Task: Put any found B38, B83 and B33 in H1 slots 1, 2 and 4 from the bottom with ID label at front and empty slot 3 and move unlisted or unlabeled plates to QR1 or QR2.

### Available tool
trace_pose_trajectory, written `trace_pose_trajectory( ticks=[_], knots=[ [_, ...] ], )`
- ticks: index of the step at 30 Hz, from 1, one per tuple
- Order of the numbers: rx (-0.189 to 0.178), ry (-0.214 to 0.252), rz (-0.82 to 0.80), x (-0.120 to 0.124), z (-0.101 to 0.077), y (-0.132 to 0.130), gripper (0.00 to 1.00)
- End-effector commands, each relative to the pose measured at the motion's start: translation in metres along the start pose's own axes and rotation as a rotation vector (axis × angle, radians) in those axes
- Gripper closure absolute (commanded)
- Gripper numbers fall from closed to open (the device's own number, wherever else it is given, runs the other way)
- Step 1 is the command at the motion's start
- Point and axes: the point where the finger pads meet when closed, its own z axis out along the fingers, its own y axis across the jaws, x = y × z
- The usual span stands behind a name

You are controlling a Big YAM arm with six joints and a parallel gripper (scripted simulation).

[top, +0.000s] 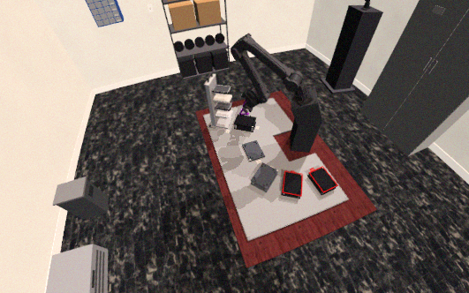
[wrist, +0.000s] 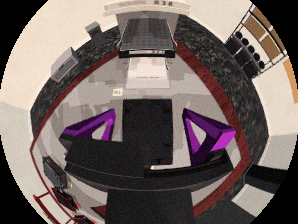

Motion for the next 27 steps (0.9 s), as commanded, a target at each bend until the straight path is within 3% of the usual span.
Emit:
trace_pose_trajectory(
  ticks=[1,27],
  knots=[
    [-0.013,-0.012,0.001,0.003,0.006,0.007,0.00],
    [-0.013,-0.009,0.002,0.031,0.033,0.008,0.00]
  ],
)
